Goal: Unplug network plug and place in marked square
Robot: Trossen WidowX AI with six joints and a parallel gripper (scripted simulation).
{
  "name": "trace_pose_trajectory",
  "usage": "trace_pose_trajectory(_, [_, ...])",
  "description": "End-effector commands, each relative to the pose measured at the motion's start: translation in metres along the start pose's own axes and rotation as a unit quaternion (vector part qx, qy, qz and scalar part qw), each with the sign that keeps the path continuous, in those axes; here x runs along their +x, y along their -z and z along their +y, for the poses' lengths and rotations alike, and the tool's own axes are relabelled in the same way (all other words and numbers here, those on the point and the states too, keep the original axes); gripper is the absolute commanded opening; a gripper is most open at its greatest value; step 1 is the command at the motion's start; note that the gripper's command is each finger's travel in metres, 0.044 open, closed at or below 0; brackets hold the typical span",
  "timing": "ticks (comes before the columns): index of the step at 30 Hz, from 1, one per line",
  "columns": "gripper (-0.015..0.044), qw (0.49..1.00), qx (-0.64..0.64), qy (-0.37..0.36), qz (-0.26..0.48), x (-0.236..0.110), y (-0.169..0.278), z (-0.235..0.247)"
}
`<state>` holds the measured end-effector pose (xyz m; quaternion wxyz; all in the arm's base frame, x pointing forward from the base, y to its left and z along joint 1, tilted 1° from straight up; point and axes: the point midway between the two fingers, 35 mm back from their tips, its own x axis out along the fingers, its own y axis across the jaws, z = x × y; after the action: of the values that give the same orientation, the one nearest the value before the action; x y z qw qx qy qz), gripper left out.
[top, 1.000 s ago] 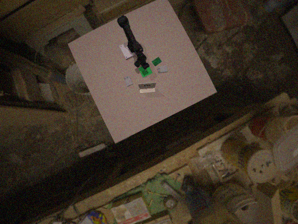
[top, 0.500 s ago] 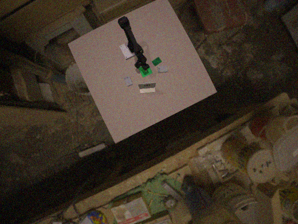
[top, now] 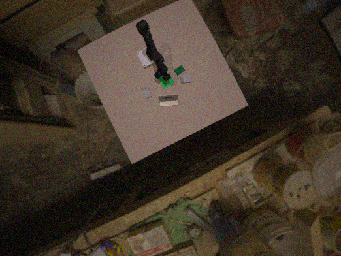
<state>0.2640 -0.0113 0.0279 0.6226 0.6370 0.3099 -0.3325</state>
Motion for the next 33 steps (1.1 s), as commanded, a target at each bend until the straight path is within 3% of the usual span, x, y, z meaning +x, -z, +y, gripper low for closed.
trace_pose_trajectory(1, [0.0,1.0,0.002,0.003,0.002,0.0033,0.0006,-0.0056])
trace_pose_trajectory(23, [0.0,1.0,0.002,0.002,0.0,0.0058,-0.0011,-0.0039])
trace_pose_trajectory(29, [0.0156,1.0,0.002,0.002,0.0,0.0058,-0.0011,-0.0039])
trace_pose_trajectory(33, [0.0156,1.0,0.002,0.002,0.0,0.0058,-0.0011,-0.0039])
